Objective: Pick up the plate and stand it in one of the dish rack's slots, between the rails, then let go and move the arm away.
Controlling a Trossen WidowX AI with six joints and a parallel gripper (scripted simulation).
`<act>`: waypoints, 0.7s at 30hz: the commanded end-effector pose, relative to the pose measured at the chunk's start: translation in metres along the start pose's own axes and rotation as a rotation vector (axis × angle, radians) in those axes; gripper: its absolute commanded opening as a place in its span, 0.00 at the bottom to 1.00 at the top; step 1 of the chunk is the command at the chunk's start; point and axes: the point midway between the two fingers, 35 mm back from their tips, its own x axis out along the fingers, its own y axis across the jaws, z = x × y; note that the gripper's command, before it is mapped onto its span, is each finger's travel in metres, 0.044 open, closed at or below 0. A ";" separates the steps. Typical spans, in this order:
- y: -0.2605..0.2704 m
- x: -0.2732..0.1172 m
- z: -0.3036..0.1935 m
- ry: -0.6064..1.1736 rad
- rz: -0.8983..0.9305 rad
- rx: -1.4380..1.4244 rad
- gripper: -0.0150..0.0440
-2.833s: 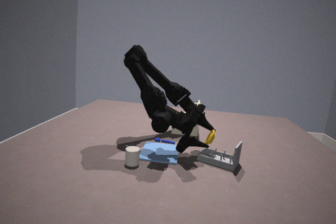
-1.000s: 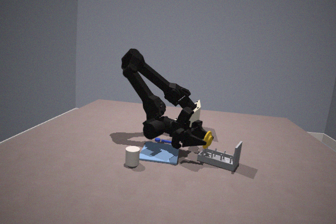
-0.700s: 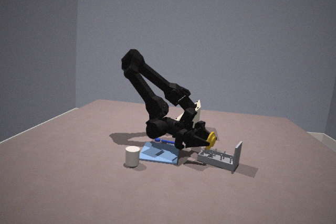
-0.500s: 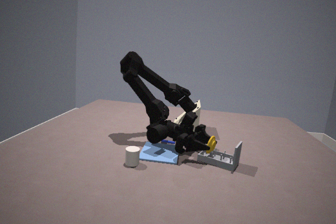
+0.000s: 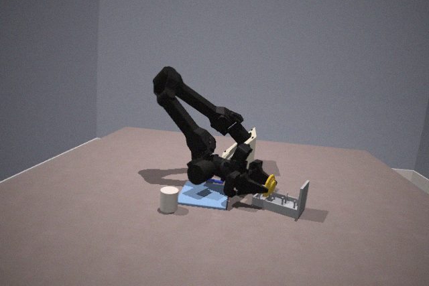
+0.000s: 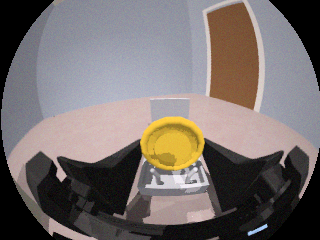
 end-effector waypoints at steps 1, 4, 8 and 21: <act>0.000 0.000 0.000 0.000 0.000 0.000 0.39; 0.000 0.000 0.000 0.000 0.000 0.000 0.52; 0.000 0.000 0.000 0.000 0.000 0.000 0.70; -0.002 0.000 0.008 0.002 0.003 0.000 0.93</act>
